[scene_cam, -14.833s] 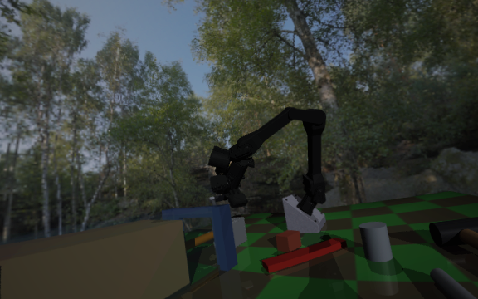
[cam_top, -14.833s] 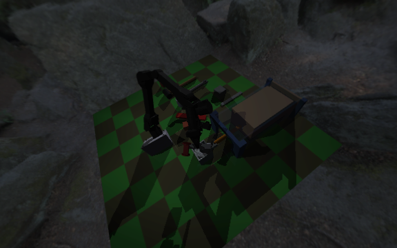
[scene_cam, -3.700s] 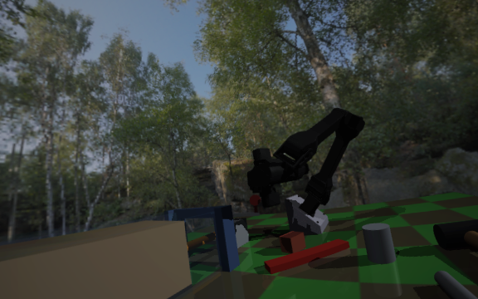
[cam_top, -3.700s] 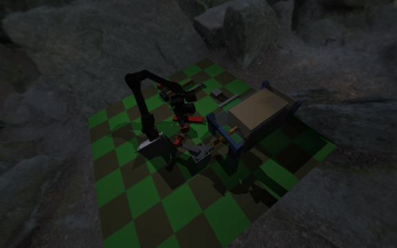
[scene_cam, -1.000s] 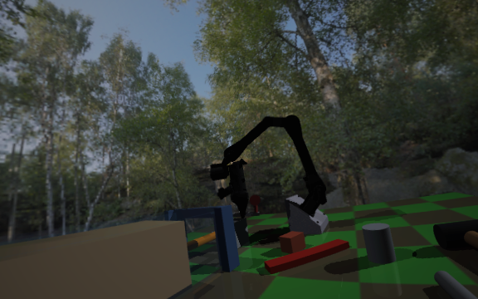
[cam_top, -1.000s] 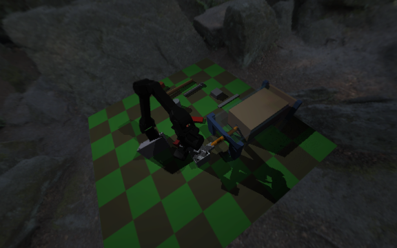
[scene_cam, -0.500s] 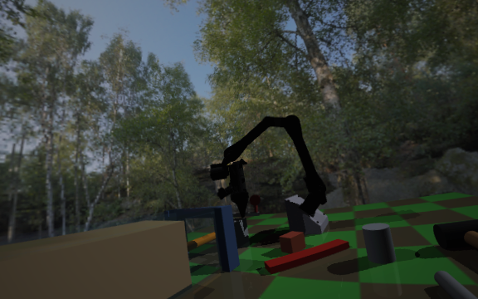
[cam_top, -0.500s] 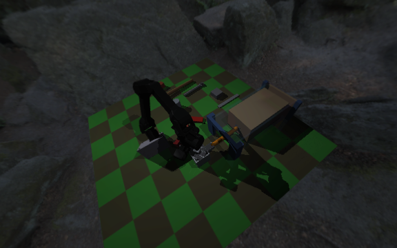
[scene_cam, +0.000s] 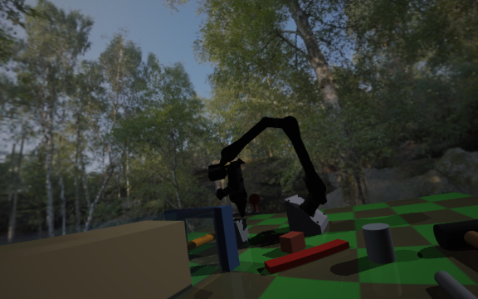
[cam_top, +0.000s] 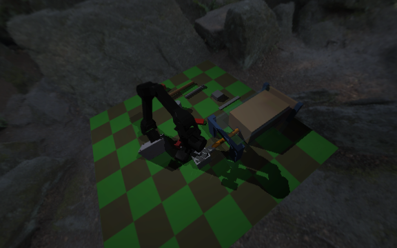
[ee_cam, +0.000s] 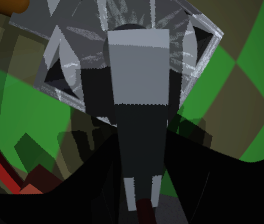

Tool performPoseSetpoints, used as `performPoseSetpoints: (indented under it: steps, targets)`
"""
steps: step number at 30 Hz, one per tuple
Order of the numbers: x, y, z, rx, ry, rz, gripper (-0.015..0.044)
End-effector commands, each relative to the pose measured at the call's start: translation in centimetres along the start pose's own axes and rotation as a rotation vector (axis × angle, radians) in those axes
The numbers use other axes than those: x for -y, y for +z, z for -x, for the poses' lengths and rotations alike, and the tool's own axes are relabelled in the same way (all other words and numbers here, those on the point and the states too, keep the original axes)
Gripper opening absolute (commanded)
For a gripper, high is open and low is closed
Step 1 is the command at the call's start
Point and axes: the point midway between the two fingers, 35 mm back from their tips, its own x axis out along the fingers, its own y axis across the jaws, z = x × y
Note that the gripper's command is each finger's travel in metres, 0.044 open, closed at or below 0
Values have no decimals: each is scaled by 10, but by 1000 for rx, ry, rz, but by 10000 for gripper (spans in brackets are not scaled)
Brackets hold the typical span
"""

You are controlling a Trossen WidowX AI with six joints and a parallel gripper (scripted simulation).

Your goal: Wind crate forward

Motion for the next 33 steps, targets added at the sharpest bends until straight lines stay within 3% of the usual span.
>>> performPoseSetpoints:
  steps: [1, 22, 33]
  targets:
    - [-1, 3, 3, -39, -13, 4, 0]
    - [-1, 3, 1, -43, -12, 4, 0]
    - [-7, 4, -1, -46, -3, -132, 0]
